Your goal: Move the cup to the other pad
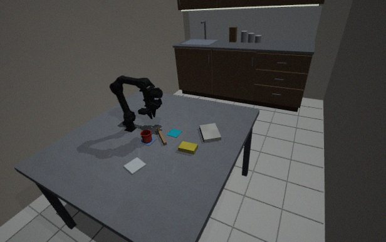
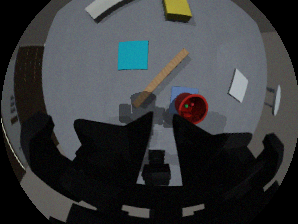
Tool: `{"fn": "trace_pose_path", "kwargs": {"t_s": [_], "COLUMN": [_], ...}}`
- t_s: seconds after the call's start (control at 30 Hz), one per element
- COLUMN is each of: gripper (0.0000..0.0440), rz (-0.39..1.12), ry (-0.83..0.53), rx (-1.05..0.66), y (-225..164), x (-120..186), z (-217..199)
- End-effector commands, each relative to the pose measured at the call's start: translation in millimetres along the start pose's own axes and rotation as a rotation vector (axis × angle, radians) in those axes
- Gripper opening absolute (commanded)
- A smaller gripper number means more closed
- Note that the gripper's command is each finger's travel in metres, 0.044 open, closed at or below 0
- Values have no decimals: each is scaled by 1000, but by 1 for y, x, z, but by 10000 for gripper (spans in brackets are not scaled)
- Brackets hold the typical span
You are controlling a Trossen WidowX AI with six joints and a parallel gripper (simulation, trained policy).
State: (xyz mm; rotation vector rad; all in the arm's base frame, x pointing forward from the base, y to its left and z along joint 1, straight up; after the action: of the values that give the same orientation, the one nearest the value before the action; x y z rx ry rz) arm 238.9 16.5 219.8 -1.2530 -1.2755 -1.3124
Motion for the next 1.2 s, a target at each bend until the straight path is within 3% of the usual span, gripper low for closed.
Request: {"fn": "trace_pose_path", "kwargs": {"t_s": [0.0,0.57,1.17], "gripper": [125,170,180], "rz": [45,140,209], "ry": [-17,-41,-35], "rx": [14,45,125], "y": [-2,-8,-15], "x": [-8,-40,-76], "z": [-5,-24,-40]}}
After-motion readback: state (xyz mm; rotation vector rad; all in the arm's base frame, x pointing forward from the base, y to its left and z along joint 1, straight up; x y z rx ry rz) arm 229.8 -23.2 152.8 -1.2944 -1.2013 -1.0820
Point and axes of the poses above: the point midway between the two fingers, 35 mm back from their tips, its own x axis back along the fingers, its own z axis across the jaws, y = z × x, the point moved 3 cm from there along x, back along the fingers, and after that the axes turned 2 degrees about -x, right-handed, at the moved point
